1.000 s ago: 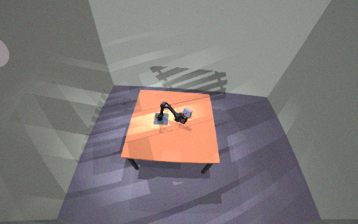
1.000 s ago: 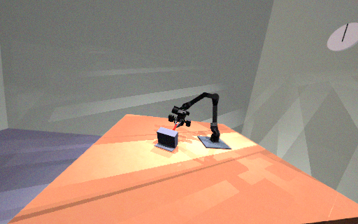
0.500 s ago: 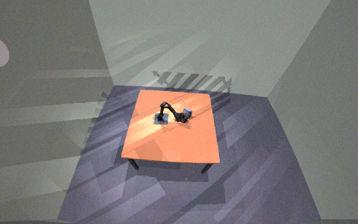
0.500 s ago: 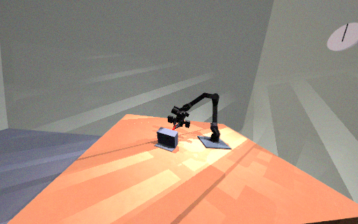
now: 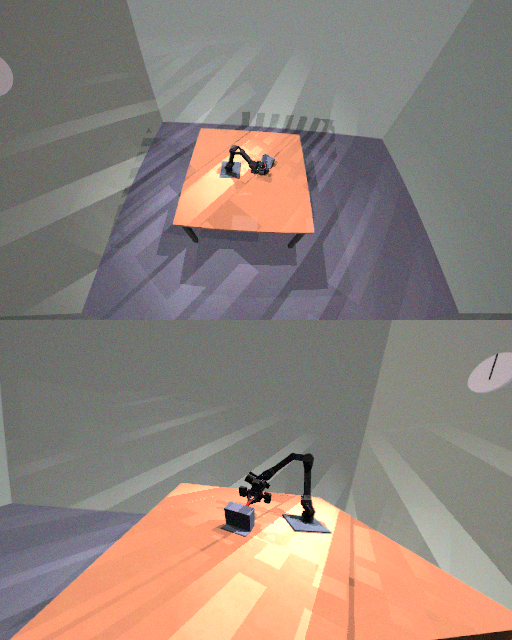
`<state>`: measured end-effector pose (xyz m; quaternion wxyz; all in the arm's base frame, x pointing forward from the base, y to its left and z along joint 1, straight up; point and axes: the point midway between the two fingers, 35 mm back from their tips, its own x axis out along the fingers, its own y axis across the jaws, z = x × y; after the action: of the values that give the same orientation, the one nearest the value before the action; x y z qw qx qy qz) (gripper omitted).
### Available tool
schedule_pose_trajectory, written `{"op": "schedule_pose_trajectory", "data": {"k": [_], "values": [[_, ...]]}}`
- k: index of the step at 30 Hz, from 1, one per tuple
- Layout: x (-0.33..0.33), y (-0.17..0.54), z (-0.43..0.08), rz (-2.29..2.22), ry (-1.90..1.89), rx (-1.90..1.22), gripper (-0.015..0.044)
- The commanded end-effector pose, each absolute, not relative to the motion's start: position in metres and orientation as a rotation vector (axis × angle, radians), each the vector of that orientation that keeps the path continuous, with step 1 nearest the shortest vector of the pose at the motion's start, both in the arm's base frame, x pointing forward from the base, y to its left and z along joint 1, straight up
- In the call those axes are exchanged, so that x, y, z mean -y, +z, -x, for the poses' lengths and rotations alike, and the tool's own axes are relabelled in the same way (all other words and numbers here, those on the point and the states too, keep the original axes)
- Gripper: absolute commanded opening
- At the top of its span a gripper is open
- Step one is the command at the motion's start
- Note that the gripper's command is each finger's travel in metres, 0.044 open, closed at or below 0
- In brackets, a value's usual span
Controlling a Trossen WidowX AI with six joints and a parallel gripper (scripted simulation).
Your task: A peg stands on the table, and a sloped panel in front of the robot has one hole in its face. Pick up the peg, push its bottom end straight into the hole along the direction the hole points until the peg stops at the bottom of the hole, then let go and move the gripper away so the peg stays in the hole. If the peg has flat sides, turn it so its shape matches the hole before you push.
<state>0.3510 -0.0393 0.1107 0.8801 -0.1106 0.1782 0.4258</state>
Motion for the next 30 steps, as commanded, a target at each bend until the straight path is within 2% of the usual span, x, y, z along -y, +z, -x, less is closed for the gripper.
{"op": "schedule_pose_trajectory", "data": {"k": [1,30], "values": [[0.036,0.108,-0.351,0.211,0.887,-0.368,0.0],[0.018,0.1,-0.366,0.21,0.886,-0.357,0.0]]}}
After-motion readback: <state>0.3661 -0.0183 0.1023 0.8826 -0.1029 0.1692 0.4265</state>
